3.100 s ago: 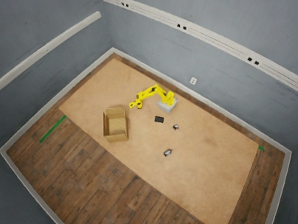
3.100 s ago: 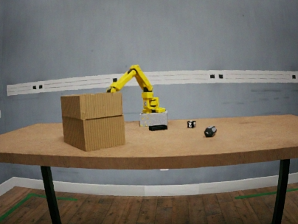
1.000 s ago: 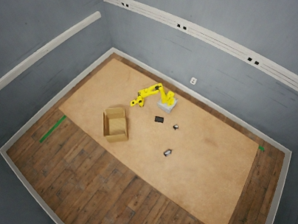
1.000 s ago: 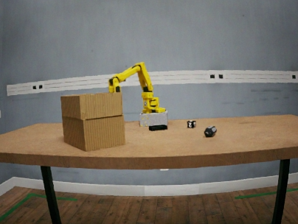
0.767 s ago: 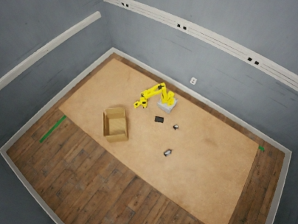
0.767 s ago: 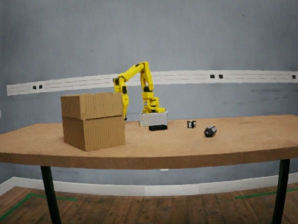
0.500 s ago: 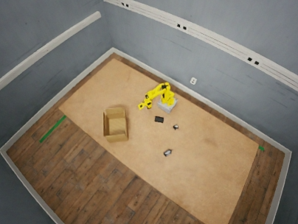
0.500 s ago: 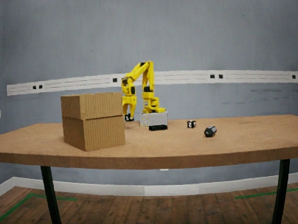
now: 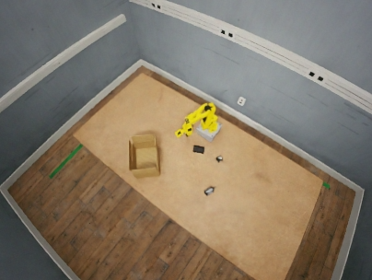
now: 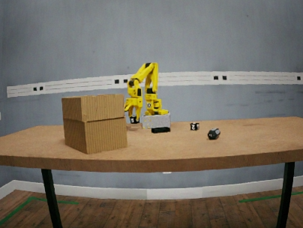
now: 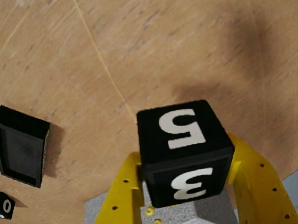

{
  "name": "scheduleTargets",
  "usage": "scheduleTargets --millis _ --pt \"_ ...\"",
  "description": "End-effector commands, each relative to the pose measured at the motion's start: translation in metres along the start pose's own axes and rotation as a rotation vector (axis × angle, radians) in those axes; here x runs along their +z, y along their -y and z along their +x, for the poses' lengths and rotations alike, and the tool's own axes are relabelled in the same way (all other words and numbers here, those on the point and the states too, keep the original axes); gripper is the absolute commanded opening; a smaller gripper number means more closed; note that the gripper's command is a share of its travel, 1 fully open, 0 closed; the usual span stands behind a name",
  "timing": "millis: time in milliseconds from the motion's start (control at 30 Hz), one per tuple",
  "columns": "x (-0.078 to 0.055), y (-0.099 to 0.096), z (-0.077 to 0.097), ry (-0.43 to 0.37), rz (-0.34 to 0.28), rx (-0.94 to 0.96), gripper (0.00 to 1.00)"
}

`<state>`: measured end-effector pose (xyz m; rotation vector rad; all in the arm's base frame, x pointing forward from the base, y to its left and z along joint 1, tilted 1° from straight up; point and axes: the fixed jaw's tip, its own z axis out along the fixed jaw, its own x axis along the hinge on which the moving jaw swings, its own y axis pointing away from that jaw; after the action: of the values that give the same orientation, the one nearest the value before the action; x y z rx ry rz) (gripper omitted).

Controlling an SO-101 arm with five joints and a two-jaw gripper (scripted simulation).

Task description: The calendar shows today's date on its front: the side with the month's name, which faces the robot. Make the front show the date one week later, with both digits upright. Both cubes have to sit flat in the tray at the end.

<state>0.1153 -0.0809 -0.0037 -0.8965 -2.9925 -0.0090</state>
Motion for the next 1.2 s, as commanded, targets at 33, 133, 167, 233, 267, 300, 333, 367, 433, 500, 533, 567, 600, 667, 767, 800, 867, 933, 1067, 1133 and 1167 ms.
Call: scheduleTargets --millis 33,133,167,233,267,300,333,367,433,500,533,567,600,667,767,800,867,933,1067,1133,1167 --pt "0.0002 -0.002 0.001 0.006 0.0 -0.01 0.0" --pt "0.0002 -0.002 0.001 0.006 0.0 -0.01 0.0" --pt "0.0002 -0.002 0.001 0.006 0.0 -0.01 0.0" --pt "0.0002 -0.002 0.001 0.006 0.0 -0.01 0.0" --pt "0.0002 -0.002 0.001 0.006 0.0 -0.01 0.0" --pt "0.0002 -0.002 0.001 0.006 0.0 -0.01 0.0" --pt "-0.001 -0.002 0.0006 0.031 0.001 -0.003 0.0" --pt "-0.001 -0.002 0.0006 0.031 0.001 -0.003 0.0" --pt "-0.001 -0.002 0.0006 0.031 0.001 -0.003 0.0" --pt "-0.001 -0.002 0.0006 0.031 0.001 -0.003 0.0" --pt "-0.001 -0.002 0.0006 0.031 0.001 -0.003 0.0" --pt "-0.001 -0.002 0.0006 0.031 0.001 -0.003 0.0" --pt "-0.001 -0.002 0.0006 0.031 0.001 -0.003 0.0" --pt "-0.001 -0.002 0.0006 0.031 0.001 -0.003 0.0" --pt "-0.001 -0.002 0.0006 0.031 0.001 -0.003 0.0" --pt "-0.001 -0.002 0.0006 0.031 0.001 -0.003 0.0" --pt "-0.001 -0.002 0.0006 0.031 0.001 -0.003 0.0" --pt "-0.0009 -0.002 0.0006 0.031 0.001 -0.003 0.0" --pt "0.0009 -0.0019 0.0006 0.031 0.001 -0.003 0.0" --pt "0.0024 -0.0019 0.0005 0.031 0.001 -0.003 0.0" --pt "0.0031 -0.0019 0.0005 0.031 0.001 -0.003 0.0"
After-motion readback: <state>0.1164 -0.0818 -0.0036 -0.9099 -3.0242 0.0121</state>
